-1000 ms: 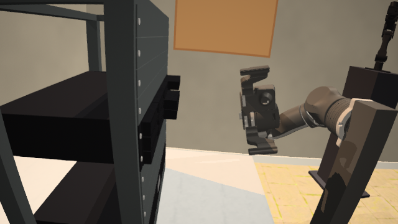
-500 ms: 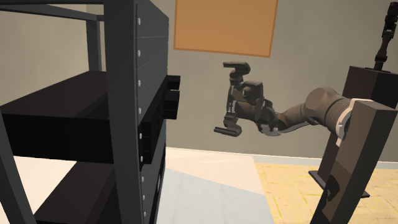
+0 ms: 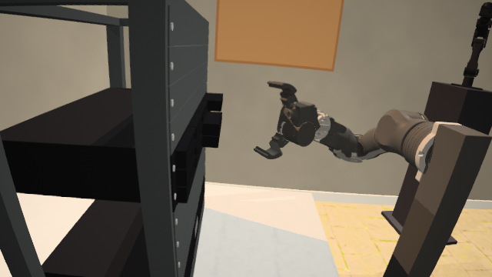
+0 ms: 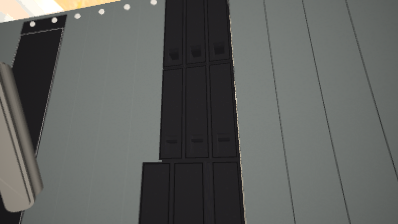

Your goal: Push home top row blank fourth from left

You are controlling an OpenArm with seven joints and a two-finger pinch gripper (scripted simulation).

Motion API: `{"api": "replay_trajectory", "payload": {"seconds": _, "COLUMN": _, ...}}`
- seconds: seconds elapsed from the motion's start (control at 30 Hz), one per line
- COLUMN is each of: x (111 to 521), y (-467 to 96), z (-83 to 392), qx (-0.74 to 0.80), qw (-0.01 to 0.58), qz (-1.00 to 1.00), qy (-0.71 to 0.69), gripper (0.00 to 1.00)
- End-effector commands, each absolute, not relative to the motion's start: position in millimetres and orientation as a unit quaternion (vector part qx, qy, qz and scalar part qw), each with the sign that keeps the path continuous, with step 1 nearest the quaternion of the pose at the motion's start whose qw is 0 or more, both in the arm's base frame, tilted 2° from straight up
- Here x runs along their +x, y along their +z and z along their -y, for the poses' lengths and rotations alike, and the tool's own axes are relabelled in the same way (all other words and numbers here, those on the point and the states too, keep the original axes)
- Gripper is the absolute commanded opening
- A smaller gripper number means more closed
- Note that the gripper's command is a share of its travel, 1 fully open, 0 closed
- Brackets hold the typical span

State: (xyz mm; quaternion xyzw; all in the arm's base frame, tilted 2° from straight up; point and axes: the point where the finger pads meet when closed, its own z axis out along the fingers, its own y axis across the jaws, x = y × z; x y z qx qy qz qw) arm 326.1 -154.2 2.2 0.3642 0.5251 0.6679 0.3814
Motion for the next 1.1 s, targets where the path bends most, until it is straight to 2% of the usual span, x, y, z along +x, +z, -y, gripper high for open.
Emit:
{"api": "replay_trajectory", "payload": {"seconds": 0.0, "x": 325, "y": 3, "z": 164, "qx": 0.372, "qw": 0.401, "qz": -0.519, "qy": 0.657, "gripper": 1.0}}
{"api": "replay_trajectory", "payload": {"seconds": 0.33, "x": 315, "y": -21, "z": 223, "qx": 0.45, "qw": 0.463, "qz": -0.504, "qy": 0.574, "gripper": 1.0}}
{"api": "replay_trajectory", "payload": {"seconds": 0.77, "x": 301, "y": -38, "z": 259, "qx": 0.5, "qw": 0.492, "qz": -0.492, "qy": 0.516, "gripper": 1.0}}
{"api": "replay_trajectory", "payload": {"seconds": 1.07, "x": 297, "y": -43, "z": 267, "qx": 0.513, "qw": 0.497, "qz": -0.489, "qy": 0.501, "gripper": 1.0}}
